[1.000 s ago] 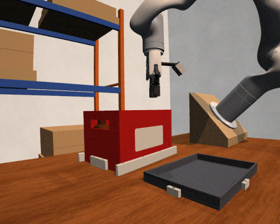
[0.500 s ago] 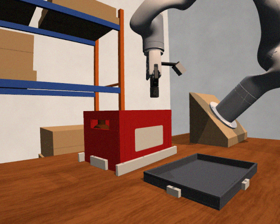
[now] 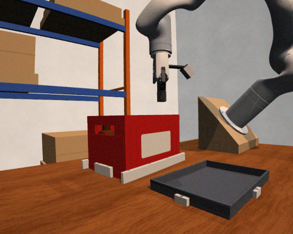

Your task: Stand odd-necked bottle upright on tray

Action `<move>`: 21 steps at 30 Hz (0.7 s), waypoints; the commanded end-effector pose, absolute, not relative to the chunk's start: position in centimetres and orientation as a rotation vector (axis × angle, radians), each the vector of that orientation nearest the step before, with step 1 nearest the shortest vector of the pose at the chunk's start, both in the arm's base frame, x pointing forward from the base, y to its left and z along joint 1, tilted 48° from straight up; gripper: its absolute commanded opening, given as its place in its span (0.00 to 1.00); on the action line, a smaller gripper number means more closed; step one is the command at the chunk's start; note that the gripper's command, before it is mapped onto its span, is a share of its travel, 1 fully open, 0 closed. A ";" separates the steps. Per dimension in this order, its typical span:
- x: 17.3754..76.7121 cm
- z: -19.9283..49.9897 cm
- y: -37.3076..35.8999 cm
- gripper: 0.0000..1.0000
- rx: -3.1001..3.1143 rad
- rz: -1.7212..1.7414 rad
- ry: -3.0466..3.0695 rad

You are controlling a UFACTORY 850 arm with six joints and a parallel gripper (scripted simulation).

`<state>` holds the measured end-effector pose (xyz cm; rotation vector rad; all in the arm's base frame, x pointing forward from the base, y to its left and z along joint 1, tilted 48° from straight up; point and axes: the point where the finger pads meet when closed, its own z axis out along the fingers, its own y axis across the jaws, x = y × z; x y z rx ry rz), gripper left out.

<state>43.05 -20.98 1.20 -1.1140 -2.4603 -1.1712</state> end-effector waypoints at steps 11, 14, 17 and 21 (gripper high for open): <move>48.0 1.2 -22.4 0.00 -1.120 -1.170 -2.464; 51.5 1.4 -23.1 0.00 -1.121 -1.170 -2.464; 53.8 1.5 -23.3 0.00 -1.121 -1.171 -2.464; 56.9 1.8 -23.5 0.00 -1.119 -1.171 -2.463</move>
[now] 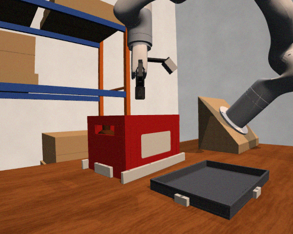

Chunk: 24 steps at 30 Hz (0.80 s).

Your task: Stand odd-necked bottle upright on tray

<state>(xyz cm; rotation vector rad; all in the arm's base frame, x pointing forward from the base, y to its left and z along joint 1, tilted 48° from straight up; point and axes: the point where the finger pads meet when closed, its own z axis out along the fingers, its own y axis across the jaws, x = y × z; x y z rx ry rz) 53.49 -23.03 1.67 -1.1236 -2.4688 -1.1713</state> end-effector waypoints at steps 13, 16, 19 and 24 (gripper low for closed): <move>60.3 2.3 -23.3 0.65 -1.115 -1.171 -2.462; 60.3 2.3 -23.3 0.65 -1.115 -1.171 -2.462; 60.3 2.3 -23.3 0.65 -1.115 -1.171 -2.462; 60.3 2.3 -23.3 0.65 -1.115 -1.171 -2.462</move>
